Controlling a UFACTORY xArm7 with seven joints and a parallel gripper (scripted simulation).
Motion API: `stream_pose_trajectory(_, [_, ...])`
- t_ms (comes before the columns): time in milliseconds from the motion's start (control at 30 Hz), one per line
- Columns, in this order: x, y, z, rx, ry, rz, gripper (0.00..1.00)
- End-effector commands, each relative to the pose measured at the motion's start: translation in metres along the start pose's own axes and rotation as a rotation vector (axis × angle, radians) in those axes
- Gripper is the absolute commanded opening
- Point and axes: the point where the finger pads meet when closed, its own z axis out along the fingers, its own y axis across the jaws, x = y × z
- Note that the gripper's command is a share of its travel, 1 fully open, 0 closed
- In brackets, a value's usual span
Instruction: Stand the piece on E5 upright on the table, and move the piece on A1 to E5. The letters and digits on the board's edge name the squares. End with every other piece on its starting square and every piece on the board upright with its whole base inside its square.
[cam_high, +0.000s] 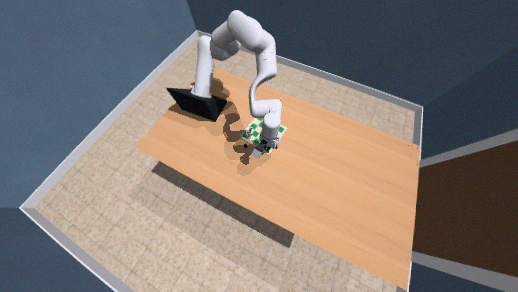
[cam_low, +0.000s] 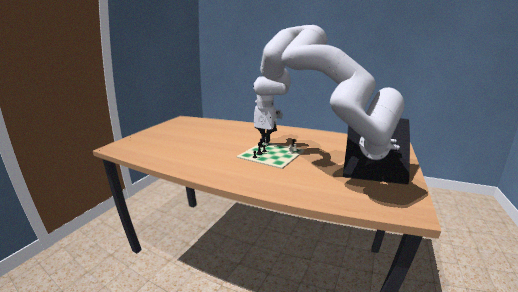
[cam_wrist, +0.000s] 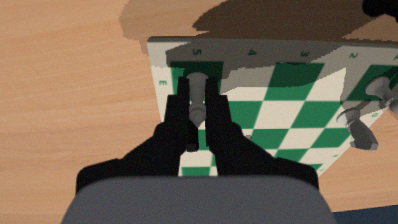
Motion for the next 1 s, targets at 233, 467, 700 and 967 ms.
stream_pose_trajectory(233, [0.0011, -0.0014, -0.0027, 0.005, 0.003, 0.0, 0.0])
stream_pose_trajectory(467, [0.0011, -0.0014, -0.0027, 0.005, 0.003, 0.0, 0.0])
stream_pose_trajectory(700, [0.0011, -0.0014, -0.0027, 0.005, 0.003, 0.0, 0.07])
stream_pose_trajectory(967, [0.0011, -0.0014, -0.0027, 0.005, 0.003, 0.0, 0.3])
